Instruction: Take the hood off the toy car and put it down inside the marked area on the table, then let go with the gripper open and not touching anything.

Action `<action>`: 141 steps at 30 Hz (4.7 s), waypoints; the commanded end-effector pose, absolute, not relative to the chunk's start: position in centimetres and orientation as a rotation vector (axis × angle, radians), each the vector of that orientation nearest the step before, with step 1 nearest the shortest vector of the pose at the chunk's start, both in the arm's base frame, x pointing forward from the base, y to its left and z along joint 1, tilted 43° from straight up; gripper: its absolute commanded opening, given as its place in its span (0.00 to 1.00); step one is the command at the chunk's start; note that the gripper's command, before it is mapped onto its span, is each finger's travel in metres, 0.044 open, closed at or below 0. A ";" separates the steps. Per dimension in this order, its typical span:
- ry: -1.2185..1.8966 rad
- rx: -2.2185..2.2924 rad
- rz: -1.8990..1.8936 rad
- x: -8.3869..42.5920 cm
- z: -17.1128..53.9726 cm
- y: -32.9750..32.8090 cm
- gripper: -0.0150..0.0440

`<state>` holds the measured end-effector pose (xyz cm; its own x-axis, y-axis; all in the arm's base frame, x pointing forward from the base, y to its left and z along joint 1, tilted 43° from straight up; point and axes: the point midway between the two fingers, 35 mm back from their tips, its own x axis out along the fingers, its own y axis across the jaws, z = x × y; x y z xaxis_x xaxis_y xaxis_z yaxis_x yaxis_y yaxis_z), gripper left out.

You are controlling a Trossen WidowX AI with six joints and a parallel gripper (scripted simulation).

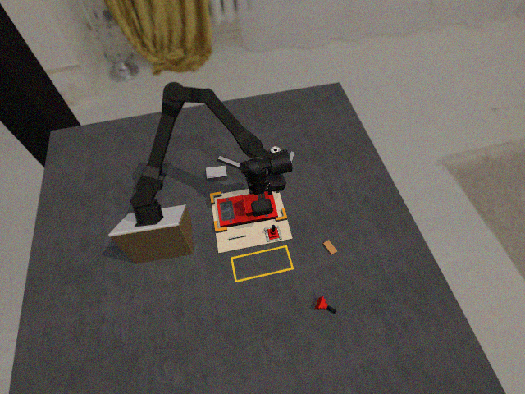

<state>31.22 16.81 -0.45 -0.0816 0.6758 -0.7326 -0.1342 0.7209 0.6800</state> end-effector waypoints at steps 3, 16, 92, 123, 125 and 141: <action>1.516 0.469 0.712 31.2 -0.7 17.0 1.00; 1.516 0.469 0.712 31.1 -1.1 17.5 1.00; 1.514 0.464 0.713 31.7 4.0 12.7 0.25; 1.515 0.454 0.703 31.9 -9.4 -2.1 0.25; 1.515 0.455 0.705 31.8 -9.7 -2.4 0.25; 1.515 0.455 0.704 31.8 -10.6 -1.6 0.25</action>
<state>31.82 -1.86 -10.42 -0.0804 0.6658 -0.7418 -0.1401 0.7293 0.6697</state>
